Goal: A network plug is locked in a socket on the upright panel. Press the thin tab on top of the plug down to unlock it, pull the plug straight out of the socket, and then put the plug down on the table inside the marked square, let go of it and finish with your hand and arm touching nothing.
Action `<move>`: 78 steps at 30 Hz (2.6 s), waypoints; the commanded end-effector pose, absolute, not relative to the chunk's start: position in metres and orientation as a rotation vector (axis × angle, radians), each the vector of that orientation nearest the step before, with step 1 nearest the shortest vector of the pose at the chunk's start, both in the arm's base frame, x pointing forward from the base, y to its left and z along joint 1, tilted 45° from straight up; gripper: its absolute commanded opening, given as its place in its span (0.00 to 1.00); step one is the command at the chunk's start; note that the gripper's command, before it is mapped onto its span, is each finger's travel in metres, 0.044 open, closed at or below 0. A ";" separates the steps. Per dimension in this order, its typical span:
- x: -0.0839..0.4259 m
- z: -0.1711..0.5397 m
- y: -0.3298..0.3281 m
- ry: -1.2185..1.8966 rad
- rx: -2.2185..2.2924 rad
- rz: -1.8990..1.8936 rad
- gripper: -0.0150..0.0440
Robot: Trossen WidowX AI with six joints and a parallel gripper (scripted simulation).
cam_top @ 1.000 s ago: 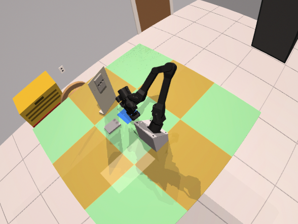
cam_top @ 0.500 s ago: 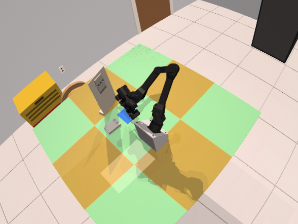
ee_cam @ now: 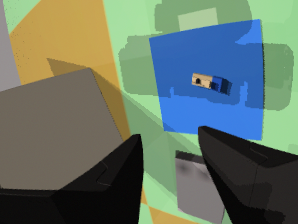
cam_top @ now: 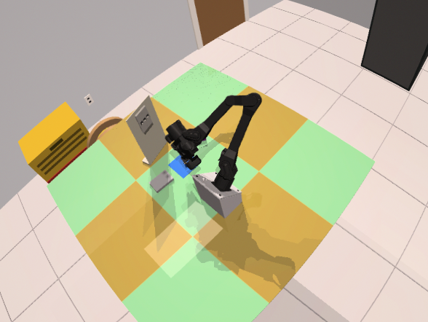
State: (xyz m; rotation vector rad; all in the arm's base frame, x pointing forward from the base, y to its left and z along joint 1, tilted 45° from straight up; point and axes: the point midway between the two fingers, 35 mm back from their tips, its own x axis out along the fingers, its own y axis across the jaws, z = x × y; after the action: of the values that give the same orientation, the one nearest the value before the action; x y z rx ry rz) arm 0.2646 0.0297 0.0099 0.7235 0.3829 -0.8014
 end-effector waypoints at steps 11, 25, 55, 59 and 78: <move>0.262 0.020 0.038 0.382 0.722 -0.798 0.52; 0.262 0.046 0.073 0.394 0.726 -0.796 0.52; 0.251 0.096 0.110 0.371 0.733 -0.790 0.92; 0.251 0.096 0.110 0.371 0.733 -0.790 1.00; 0.251 0.096 0.110 0.371 0.733 -0.790 1.00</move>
State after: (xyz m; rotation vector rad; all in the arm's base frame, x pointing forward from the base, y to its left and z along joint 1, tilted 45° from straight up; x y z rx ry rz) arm 0.2505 0.1090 0.0952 0.7282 0.3759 -0.7922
